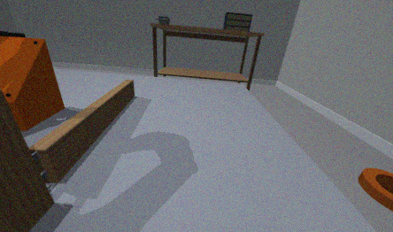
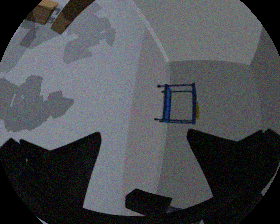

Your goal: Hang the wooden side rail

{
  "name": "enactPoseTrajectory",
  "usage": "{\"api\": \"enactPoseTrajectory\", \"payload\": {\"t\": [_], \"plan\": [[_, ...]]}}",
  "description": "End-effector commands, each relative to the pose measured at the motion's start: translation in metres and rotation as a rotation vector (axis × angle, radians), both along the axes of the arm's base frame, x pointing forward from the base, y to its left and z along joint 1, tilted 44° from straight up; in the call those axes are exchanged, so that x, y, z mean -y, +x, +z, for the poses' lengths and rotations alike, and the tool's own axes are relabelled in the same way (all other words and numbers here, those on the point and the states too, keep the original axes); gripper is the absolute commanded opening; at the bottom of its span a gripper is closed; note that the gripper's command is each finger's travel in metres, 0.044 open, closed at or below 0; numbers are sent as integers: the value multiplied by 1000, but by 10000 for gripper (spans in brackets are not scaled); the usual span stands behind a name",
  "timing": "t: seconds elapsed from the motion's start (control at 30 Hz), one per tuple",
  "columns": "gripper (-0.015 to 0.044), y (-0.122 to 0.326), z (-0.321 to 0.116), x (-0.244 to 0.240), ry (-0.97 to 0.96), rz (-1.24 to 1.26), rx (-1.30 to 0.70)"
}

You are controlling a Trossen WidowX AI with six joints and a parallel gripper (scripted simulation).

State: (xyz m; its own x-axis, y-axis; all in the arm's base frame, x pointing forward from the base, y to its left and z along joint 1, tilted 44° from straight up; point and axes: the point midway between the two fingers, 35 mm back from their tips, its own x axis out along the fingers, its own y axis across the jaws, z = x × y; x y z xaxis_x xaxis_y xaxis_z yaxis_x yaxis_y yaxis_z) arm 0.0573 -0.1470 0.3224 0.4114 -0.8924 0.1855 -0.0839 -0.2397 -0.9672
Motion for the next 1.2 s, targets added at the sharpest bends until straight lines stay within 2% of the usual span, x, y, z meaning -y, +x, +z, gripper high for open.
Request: {"api": "enactPoseTrajectory", "payload": {"t": [0.0, 0.6, 0.63, 0.7, 1.17], "plan": [[440, 3, 10, -10, -6, -2, 25], [440, -21, 11, -41, 136, 20, 15], [440, 0, 6, -28, 123, 28, 58], [440, 7, 1, -22, 184, 65, 107], [440, 37, -24, 8, 645, 134, 757]]}}
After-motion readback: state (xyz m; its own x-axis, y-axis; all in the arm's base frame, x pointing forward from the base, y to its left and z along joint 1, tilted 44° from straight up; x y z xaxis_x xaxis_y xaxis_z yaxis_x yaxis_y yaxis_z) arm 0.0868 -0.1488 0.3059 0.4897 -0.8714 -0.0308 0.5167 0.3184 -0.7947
